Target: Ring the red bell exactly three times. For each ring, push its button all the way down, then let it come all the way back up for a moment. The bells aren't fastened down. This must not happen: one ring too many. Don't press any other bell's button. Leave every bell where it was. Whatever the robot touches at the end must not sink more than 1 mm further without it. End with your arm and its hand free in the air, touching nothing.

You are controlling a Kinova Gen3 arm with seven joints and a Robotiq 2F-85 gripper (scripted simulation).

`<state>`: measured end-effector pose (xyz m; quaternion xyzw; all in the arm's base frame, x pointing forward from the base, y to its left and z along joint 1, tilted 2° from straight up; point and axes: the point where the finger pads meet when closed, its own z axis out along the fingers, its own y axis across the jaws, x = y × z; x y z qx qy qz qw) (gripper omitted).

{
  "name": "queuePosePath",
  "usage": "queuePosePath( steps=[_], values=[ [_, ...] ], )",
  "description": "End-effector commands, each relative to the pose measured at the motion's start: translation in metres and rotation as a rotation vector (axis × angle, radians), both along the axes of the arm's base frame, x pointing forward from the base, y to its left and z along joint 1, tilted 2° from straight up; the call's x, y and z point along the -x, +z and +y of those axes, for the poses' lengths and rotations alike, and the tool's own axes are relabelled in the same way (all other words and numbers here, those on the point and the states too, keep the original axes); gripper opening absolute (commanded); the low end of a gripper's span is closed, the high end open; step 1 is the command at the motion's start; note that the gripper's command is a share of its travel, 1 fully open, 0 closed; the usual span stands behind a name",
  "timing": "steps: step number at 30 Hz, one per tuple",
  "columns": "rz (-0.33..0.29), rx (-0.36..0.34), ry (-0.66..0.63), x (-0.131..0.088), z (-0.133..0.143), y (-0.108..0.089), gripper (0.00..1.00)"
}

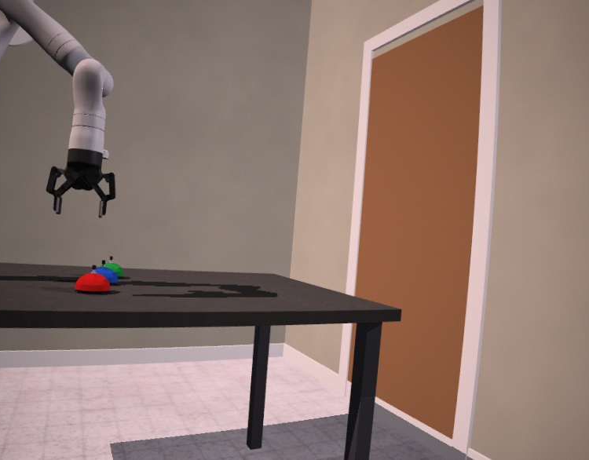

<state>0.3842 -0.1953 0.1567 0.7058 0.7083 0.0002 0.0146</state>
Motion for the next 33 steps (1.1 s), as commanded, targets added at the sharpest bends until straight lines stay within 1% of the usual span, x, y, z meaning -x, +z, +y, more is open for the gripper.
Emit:
queuePosePath(
  steps=[1,2,8,9,18,19,24,25,31,32,33],
  values=[
    [-0.001,0.001,0.001,0.0,0.0,0.0,1.0],
    [-0.001,0.0,-0.006,-0.004,0.008,-0.003,1.0],
    [-0.001,0.0,-0.006,-0.004,0.008,-0.003,1.0],
    [-0.002,-0.001,-0.012,-0.008,0.015,-0.006,1.0],
    [-0.002,-0.001,-0.012,-0.008,0.015,-0.006,1.0],
    [-0.002,-0.001,-0.018,-0.011,0.021,-0.009,1.0],
    [-0.002,-0.001,-0.018,-0.011,0.021,-0.009,1.0],
    [-0.003,-0.002,-0.023,-0.014,0.028,-0.012,1.0],
    [-0.003,-0.002,-0.023,-0.014,0.028,-0.012,1.0],
    [-0.003,-0.003,-0.028,-0.017,0.034,-0.015,1.0],
    [-0.003,-0.003,-0.028,-0.017,0.034,-0.015,1.0]
  ],
)
